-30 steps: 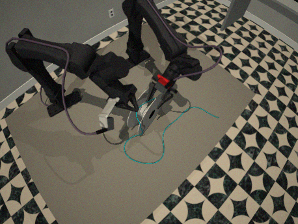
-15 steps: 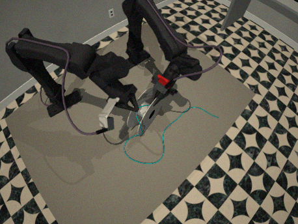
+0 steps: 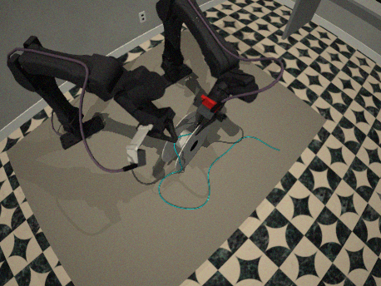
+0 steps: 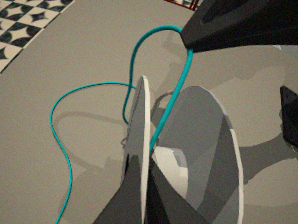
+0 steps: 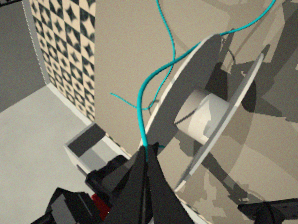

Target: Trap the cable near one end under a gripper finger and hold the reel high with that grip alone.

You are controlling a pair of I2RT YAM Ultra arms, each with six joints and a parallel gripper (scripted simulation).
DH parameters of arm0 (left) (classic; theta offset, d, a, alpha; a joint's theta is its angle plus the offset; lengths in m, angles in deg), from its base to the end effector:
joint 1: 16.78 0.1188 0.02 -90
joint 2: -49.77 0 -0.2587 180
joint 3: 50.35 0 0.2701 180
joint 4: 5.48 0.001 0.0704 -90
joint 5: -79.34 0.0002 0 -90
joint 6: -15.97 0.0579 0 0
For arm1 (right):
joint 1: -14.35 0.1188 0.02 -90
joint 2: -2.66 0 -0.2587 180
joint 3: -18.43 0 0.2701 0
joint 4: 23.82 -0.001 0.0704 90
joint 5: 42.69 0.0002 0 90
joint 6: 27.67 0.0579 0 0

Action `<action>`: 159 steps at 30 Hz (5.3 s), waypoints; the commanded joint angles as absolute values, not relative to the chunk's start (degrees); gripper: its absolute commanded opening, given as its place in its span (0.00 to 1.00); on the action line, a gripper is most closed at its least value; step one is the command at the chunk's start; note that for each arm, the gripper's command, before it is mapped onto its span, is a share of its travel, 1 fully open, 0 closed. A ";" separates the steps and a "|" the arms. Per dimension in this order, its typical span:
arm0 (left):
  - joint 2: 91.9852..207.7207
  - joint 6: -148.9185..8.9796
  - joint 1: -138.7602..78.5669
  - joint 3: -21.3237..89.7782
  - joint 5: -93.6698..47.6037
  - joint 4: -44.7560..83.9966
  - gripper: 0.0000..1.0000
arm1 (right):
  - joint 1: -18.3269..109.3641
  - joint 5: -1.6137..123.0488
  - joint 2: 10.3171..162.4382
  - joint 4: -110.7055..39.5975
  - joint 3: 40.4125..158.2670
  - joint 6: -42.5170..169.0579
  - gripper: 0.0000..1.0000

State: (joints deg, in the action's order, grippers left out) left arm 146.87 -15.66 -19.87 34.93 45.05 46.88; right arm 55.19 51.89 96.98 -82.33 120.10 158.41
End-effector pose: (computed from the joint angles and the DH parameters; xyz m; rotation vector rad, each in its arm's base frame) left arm 0.3580 -0.0662 0.2274 1.3496 1.7502 -0.7939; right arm 0.2956 0.2507 0.3114 1.2839 2.3718 0.8447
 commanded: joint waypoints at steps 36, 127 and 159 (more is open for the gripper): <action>144.74 -15.19 -19.36 34.56 45.26 46.23 0.00 | 51.96 50.08 94.53 -85.06 123.04 155.66 0.30; 144.75 -15.78 -19.38 52.89 45.65 64.21 0.00 | 32.15 44.57 85.95 -80.19 121.85 122.29 0.30; 146.49 -15.34 -19.31 59.84 45.68 69.40 0.00 | 20.37 46.89 69.78 -52.04 101.34 82.37 0.30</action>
State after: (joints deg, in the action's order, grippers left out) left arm 147.09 -15.57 -19.81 57.24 42.91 69.57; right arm 21.57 46.21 72.33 -56.62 102.81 88.62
